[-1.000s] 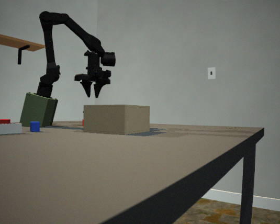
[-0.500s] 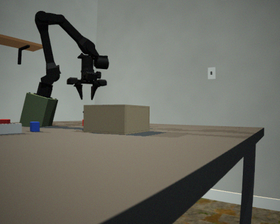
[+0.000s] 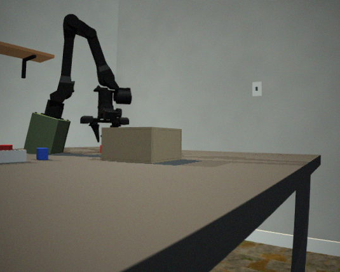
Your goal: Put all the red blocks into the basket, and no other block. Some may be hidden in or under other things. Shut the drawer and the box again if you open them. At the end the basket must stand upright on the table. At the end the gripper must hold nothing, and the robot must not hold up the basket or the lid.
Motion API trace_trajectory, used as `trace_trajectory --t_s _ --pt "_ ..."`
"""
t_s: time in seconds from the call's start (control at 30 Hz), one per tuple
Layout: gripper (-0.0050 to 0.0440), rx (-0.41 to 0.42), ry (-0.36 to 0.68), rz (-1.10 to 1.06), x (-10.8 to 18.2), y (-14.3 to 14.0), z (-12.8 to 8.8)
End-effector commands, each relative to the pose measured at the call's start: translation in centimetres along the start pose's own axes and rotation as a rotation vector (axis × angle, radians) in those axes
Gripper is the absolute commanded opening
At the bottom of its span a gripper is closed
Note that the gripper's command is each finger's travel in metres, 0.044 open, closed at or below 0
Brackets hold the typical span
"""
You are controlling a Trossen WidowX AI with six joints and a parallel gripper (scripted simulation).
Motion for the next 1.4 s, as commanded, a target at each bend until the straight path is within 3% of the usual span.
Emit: trace_trajectory --t_s 0.0,0.4,0.67,0.7,1.17,1.37 --pt "0.0233 0.0 0.003 -0.005 0.0 -0.1 0.8" --pt "0.0233 0.0 0.003 -0.005 0.0 -0.1 3.7" --pt "0.0233 0.0 0.003 -0.005 0.0 -0.1 3.8" --pt "0.0 0.0 0.003 -0.005 0.0 -0.1 3.8" --pt "0.0 0.0 0.003 -0.005 0.0 -0.1 3.8" --pt "0.0 0.0 0.003 -0.005 0.0 -0.1 2.2"
Point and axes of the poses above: the point midway between the two fingers, 35 mm back from their tips, its own z axis out along the fingers, its own y axis across the jaws, x = y × z, the point moved 10 cm from there along -z, back along the fingers, and after that the axes turned 10 degrees about z, right-handed, at the moved point
